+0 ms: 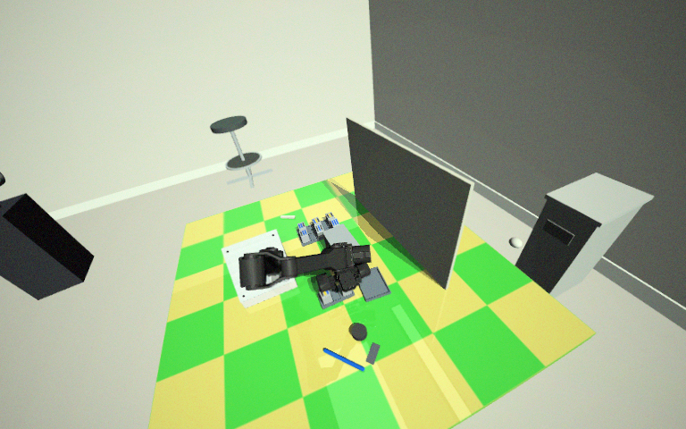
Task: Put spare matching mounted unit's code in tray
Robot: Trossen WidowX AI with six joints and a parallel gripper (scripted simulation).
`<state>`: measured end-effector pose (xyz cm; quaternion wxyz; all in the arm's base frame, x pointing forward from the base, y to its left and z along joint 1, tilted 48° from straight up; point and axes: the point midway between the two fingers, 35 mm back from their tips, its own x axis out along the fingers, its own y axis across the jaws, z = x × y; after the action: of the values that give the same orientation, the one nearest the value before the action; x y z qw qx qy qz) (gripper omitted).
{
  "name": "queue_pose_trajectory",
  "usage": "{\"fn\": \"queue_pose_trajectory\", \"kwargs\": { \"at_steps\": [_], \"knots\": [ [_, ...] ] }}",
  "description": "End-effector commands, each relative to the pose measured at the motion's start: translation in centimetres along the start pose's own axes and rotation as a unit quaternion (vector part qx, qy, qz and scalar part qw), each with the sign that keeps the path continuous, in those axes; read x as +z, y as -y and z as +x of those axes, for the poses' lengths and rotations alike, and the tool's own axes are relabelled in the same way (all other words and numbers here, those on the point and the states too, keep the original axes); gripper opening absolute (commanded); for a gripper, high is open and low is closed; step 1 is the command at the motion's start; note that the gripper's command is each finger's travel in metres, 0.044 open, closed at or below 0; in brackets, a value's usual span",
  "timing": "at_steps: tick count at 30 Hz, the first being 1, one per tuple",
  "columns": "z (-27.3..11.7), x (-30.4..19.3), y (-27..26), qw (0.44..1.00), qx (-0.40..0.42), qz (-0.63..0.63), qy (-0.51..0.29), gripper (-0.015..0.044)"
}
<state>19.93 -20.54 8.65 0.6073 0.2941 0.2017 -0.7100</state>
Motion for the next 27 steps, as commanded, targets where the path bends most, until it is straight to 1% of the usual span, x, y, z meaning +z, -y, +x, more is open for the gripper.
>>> {"fn": "queue_pose_trajectory", "kwargs": {
  "at_steps": [1, 5, 10, 17, 21, 22, 27],
  "knots": [
    [0.12, -0.14, 0.11, 1.000, -0.001, -0.002, -0.002, 0.0300],
    [0.12, -0.14, 0.11, 1.000, -0.001, -0.002, -0.002, 0.0300],
    [0.07, -0.03, 0.08, 1.000, -0.001, 0.000, 0.000, 0.0169],
    [0.07, -0.03, 0.08, 1.000, -0.001, 0.000, 0.000, 0.0122],
    [0.07, -0.03, 0.08, 1.000, -0.001, 0.000, 0.000, 0.0017],
    [0.07, -0.03, 0.08, 1.000, -0.001, 0.000, 0.000, 0.0000],
    [0.07, -0.03, 0.08, 1.000, -0.001, 0.000, 0.000, 0.0000]
  ]
}}
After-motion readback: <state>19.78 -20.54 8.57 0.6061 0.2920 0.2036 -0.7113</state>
